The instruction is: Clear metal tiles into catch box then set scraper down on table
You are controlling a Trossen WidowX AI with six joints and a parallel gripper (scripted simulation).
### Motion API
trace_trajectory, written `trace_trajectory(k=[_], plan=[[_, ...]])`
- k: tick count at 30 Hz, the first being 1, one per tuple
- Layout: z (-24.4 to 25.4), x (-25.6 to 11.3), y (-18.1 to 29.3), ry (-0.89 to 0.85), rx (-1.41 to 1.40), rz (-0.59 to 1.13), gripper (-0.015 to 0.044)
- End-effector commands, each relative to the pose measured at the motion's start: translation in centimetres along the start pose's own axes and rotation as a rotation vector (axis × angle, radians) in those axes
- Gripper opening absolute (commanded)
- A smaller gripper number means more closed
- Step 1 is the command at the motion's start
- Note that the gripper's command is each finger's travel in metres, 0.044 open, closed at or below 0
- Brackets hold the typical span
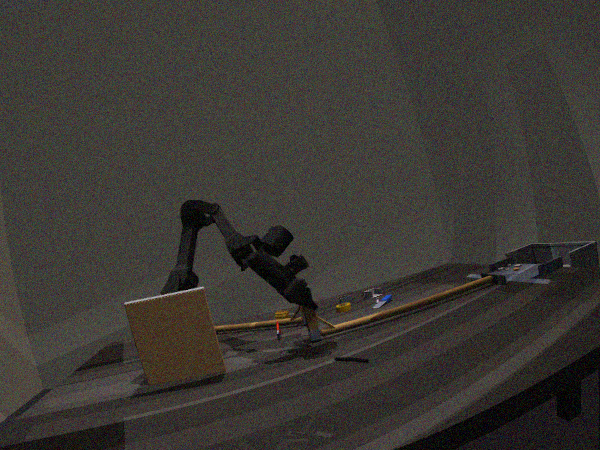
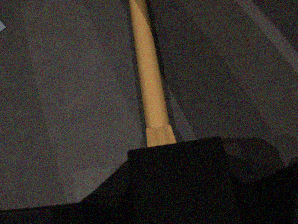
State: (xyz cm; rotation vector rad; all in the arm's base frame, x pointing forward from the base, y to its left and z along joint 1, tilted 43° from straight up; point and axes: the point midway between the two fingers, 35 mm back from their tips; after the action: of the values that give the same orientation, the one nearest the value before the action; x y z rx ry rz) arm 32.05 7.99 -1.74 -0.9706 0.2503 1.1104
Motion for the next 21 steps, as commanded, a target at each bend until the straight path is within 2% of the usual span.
trace_trajectory(k=[1, 21], plan=[[0.5, -0.2, -0.3, -0.002, -0.009, -0.011, 0.0], [2.6, -0.4, -0.4, -0.01, -0.013, -0.012, 0.0]])
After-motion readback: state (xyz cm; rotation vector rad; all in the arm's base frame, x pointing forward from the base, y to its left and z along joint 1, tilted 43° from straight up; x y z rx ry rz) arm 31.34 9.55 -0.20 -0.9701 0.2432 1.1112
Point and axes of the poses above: the point midway between the two fingers, 35 mm back from their tips, its own x axis out along the fingers, its own z axis across the jaws, y = z × x, and after that the axes turned 11 degrees about -x, right-handed
